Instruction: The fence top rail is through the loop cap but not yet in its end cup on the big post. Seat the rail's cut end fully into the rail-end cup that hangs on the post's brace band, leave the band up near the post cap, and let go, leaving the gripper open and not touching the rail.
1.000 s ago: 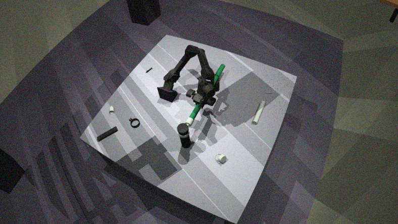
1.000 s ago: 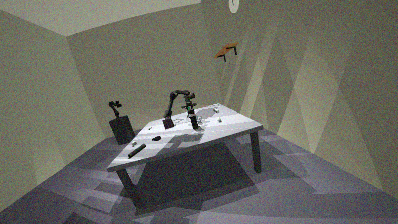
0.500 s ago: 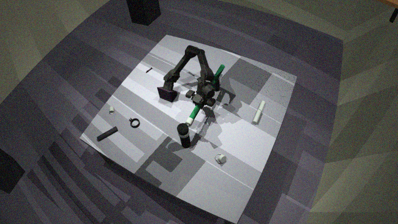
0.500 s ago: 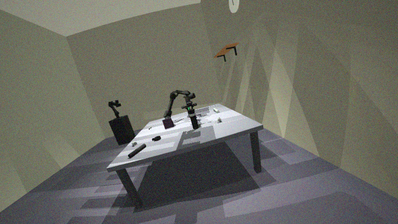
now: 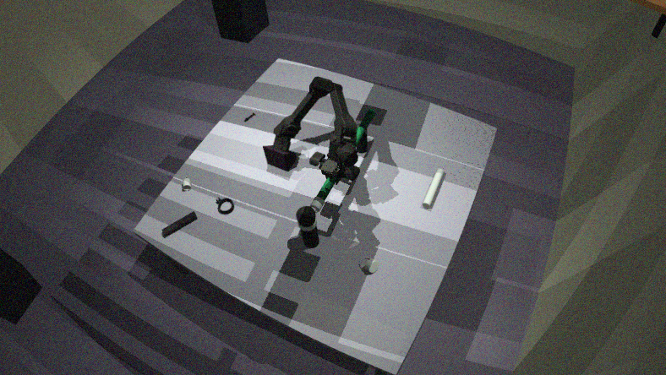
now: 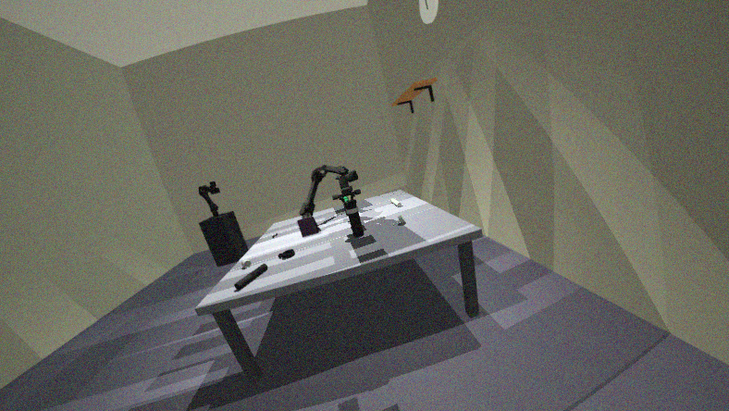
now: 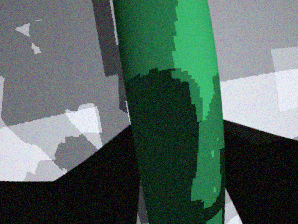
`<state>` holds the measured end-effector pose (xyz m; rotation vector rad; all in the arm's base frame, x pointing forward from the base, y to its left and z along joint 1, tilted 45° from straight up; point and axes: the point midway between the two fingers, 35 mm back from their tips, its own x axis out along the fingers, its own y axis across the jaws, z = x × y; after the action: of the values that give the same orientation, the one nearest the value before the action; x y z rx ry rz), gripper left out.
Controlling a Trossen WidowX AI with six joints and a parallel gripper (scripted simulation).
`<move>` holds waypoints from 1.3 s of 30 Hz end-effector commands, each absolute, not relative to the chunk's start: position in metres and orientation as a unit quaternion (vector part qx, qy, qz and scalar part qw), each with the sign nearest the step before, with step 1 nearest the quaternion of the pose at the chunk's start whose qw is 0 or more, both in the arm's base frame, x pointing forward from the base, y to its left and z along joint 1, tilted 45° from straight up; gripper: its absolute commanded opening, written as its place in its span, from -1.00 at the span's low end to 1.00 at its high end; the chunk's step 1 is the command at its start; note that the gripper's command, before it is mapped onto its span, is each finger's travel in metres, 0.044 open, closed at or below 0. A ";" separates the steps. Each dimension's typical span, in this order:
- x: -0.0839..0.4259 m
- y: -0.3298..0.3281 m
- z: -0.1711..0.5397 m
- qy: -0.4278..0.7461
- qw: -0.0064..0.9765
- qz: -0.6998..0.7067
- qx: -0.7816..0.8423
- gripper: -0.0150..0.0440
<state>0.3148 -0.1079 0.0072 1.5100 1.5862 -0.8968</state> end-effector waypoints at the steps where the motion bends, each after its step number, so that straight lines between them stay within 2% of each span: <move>1: 0.316 -0.116 0.006 0.614 0.383 -0.355 0.592 -0.49; 27: 0.315 -0.115 0.000 0.620 0.379 -0.351 0.591 -0.49; 39: 0.315 -0.114 0.007 0.620 0.379 -0.350 0.591 0.58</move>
<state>0.3150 -0.1148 0.0014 1.5113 1.5840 -0.8951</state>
